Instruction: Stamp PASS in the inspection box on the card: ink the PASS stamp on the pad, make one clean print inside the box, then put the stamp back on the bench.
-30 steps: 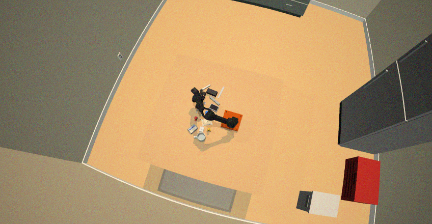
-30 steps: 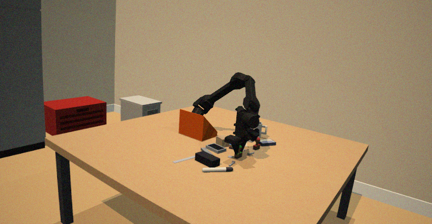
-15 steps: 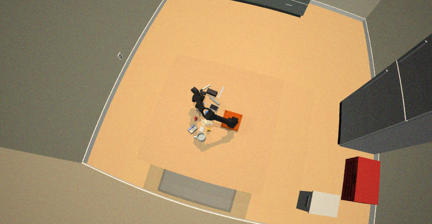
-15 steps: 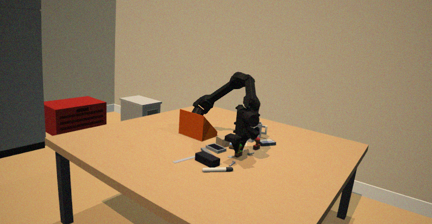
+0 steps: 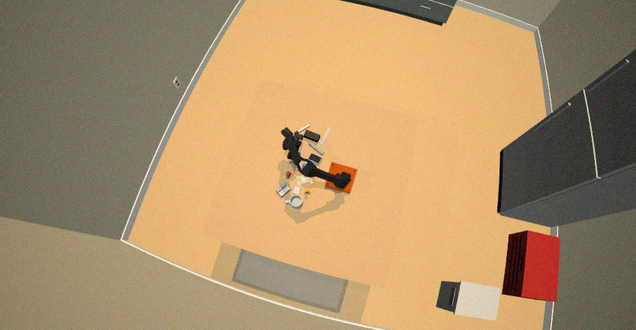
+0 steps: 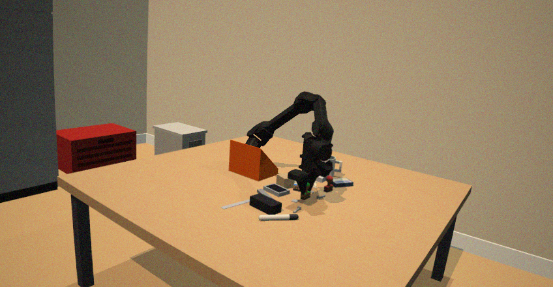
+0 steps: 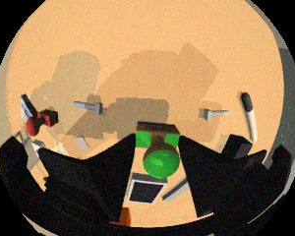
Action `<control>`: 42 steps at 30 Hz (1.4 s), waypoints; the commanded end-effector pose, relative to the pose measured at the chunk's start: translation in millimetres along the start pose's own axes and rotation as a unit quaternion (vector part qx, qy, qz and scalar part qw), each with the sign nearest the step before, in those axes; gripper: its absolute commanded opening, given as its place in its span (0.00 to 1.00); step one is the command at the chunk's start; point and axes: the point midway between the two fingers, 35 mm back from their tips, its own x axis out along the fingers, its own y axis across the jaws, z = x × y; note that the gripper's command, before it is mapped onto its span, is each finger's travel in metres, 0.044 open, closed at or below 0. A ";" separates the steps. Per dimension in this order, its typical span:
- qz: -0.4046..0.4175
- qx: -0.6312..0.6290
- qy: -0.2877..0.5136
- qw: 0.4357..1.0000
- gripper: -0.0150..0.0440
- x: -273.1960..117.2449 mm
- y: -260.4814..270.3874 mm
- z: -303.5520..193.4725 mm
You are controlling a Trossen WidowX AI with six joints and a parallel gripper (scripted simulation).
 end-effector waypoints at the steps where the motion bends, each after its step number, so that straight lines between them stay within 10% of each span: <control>1: -0.002 -0.004 -0.001 1.000 0.25 -4.0 -0.5 1.6; 42: -0.003 -0.003 -0.001 1.000 0.25 -24.1 -1.0 1.7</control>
